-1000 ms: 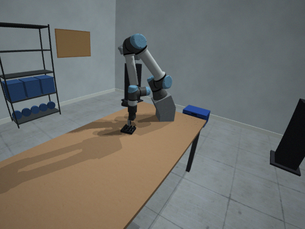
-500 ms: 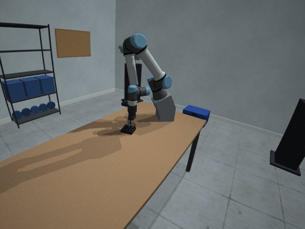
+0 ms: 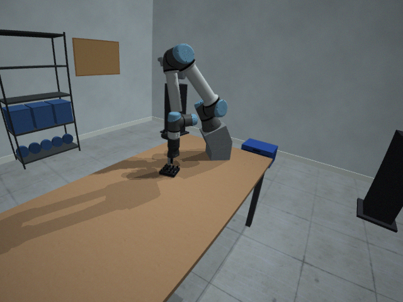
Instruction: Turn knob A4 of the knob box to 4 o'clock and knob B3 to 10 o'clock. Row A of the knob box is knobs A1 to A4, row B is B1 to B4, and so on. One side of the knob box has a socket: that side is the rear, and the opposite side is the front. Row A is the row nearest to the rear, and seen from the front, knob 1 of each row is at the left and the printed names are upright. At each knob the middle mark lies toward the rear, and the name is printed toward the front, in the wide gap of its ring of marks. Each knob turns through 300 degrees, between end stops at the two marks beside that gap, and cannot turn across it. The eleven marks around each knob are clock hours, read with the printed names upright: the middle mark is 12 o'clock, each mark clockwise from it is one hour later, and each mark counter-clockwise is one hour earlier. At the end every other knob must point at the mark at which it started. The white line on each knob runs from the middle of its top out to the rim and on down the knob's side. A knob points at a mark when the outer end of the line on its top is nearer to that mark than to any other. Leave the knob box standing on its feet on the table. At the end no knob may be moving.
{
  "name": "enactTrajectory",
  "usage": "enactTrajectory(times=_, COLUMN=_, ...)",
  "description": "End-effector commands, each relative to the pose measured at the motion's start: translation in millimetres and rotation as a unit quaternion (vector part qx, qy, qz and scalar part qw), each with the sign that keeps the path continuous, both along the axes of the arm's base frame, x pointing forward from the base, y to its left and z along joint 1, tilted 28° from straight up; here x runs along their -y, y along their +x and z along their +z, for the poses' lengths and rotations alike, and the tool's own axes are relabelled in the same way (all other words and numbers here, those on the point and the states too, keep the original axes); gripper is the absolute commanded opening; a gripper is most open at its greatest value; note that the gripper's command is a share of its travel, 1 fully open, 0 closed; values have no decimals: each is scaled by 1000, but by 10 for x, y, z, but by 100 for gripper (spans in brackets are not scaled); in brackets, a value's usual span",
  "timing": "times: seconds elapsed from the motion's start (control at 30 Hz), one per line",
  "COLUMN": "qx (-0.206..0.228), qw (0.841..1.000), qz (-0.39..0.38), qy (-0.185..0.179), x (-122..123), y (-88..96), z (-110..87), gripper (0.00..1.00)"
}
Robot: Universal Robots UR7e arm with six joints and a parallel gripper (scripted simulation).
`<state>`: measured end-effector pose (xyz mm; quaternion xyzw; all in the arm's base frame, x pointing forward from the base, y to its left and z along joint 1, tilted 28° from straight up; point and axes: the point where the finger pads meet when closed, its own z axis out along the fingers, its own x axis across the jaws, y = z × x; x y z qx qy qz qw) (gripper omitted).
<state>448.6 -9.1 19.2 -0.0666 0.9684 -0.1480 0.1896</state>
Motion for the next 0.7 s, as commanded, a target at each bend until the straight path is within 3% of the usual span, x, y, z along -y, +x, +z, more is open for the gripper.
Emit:
enactTrajectory(times=0.0, qx=20, qw=997, qz=-70, qy=28, x=11, y=-9, z=20, gripper=46)
enactTrajectory(times=0.23, qx=41, qw=987, qz=-141, qy=59, x=16, y=-22, z=34, gripper=46)
enactTrajectory(times=0.67, qx=98, qw=927, qz=-332, qy=143, x=-3, y=-51, z=72, gripper=46)
